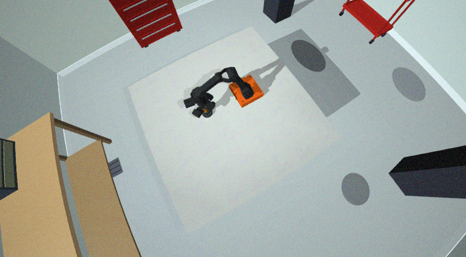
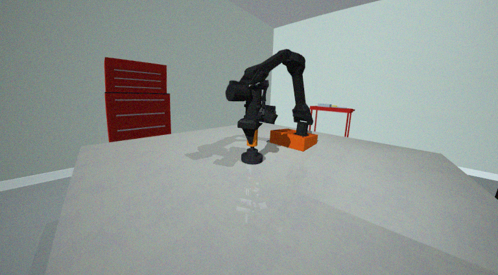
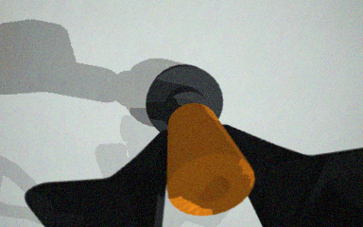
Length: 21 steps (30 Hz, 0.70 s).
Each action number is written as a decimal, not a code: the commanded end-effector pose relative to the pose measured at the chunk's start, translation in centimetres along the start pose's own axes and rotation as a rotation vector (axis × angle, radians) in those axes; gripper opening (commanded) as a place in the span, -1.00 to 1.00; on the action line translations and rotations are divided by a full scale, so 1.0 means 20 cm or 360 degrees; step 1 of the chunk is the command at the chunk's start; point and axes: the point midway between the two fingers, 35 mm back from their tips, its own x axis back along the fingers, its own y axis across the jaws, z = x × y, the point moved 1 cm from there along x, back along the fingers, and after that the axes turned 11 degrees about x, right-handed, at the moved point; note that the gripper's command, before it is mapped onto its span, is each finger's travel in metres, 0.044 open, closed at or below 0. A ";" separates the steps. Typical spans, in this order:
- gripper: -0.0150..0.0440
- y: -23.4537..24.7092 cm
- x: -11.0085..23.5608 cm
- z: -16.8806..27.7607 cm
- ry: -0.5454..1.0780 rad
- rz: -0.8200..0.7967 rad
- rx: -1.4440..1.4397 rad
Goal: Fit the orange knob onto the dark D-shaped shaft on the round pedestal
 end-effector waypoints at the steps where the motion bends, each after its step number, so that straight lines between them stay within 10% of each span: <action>1: -0.49 0.01 0.01 -0.01 0.0009 0.0005 0.0029; 21: -0.49 0.01 -0.06 -0.02 0.0009 0.0005 0.0022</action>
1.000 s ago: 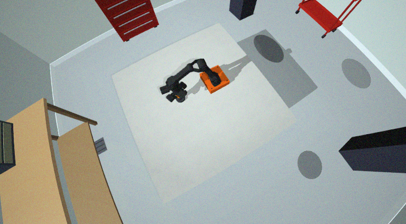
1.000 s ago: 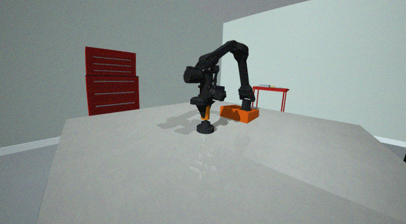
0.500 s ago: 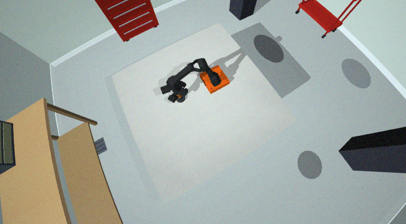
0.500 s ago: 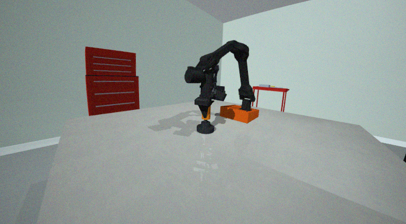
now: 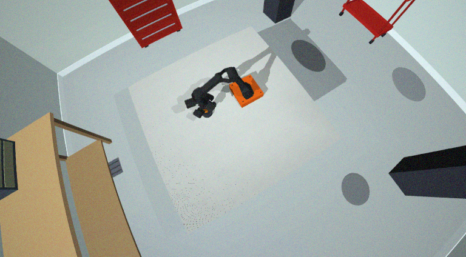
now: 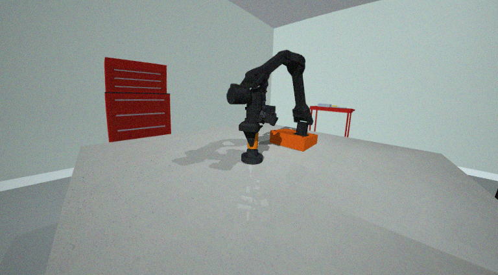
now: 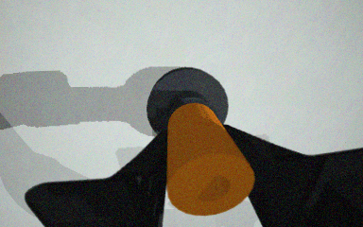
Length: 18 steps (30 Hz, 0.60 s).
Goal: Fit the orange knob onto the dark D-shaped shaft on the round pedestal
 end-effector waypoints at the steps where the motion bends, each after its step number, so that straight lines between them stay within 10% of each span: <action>1: -0.49 0.00 -0.02 0.00 0.0003 0.0000 -0.0002; 18: -0.31 0.00 -0.05 0.00 -0.0003 -0.0002 0.0000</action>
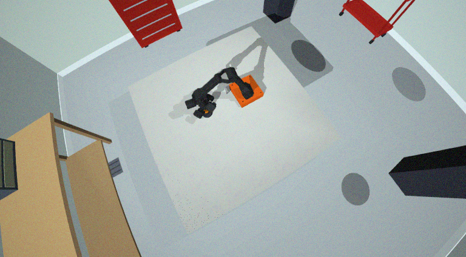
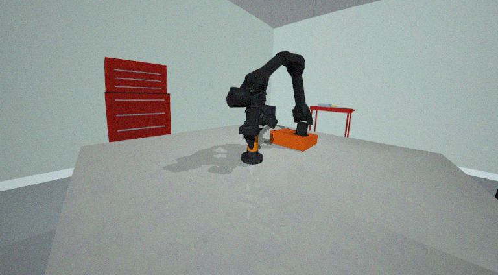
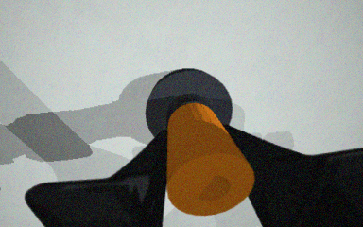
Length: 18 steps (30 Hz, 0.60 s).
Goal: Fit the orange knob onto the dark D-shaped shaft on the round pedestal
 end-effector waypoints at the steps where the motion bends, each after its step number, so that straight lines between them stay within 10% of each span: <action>1: -0.22 0.00 0.00 0.00 0.0001 0.0001 0.0000; 14: 0.93 0.00 0.00 0.00 0.0001 0.0001 0.0000; 18: 1.00 0.00 0.00 0.00 0.0001 0.0001 0.0000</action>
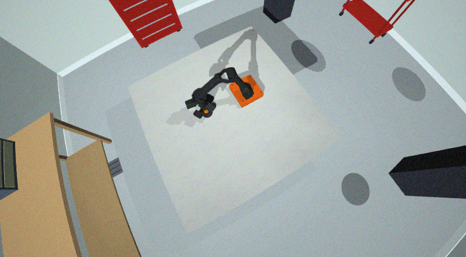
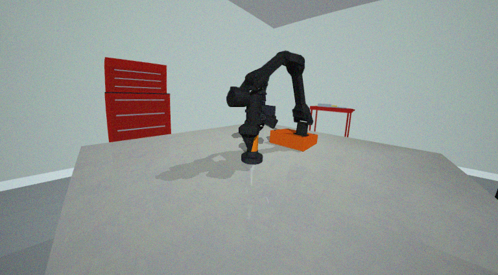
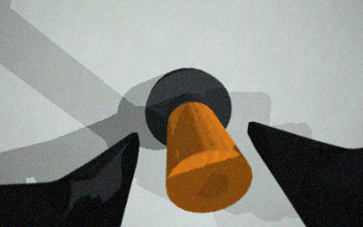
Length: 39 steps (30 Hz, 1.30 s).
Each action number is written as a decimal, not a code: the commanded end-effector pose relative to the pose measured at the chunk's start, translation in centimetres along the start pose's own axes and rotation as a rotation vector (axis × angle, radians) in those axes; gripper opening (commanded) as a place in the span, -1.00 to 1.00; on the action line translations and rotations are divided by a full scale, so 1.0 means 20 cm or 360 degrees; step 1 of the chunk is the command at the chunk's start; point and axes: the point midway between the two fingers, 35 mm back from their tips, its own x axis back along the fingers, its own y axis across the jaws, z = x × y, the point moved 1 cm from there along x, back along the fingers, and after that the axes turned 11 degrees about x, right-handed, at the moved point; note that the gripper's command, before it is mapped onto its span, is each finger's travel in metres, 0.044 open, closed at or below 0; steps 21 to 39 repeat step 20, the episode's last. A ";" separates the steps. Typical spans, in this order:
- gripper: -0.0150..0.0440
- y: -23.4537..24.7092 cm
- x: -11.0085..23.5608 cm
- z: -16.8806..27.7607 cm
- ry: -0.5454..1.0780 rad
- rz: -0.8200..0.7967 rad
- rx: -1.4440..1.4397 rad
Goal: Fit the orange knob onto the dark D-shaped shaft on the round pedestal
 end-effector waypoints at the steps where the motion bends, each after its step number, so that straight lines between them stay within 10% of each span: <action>1: 1.00 0.00 0.00 0.00 0.0000 0.0001 0.0000; 11: 1.00 0.00 0.48 0.00 0.0000 0.0000 0.0000; 39: 1.00 -0.01 0.48 0.01 0.0000 0.0000 0.0000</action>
